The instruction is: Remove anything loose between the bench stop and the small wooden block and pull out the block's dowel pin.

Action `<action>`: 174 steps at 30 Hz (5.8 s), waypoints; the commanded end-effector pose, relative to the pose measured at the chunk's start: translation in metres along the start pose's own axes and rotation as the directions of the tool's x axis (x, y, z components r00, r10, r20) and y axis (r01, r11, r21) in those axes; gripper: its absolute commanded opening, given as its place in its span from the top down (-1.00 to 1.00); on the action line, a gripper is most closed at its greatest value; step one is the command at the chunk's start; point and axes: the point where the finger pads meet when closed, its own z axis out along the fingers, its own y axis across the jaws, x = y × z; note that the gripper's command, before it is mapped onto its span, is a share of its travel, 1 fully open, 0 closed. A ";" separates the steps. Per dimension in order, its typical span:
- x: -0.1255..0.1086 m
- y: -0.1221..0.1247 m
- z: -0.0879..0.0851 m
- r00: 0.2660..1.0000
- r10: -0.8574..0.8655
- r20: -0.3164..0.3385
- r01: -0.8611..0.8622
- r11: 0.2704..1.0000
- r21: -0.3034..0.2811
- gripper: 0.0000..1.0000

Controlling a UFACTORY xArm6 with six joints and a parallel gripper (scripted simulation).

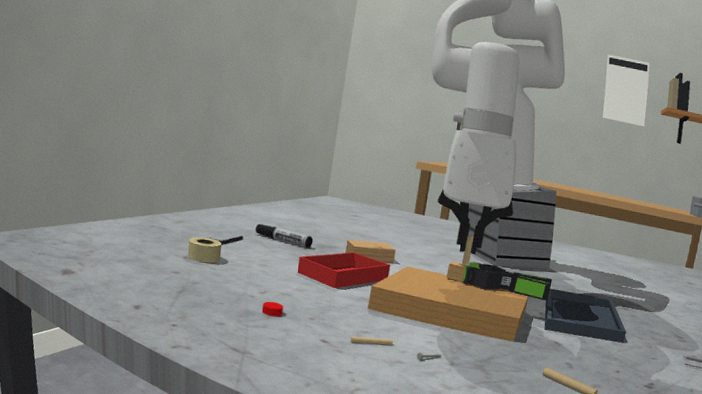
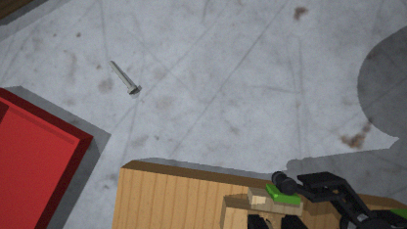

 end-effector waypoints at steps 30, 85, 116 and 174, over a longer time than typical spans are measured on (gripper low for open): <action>-0.001 0.000 -0.029 0.990 0.138 0.004 -0.138 0.990 0.001 1.00; -0.006 -0.045 -0.029 0.990 0.139 0.002 -0.139 0.990 0.001 1.00; 0.011 -0.183 -0.029 0.990 0.138 0.004 -0.138 0.990 0.002 1.00; 0.011 -0.183 0.014 0.990 0.138 0.003 -0.138 0.990 0.002 1.00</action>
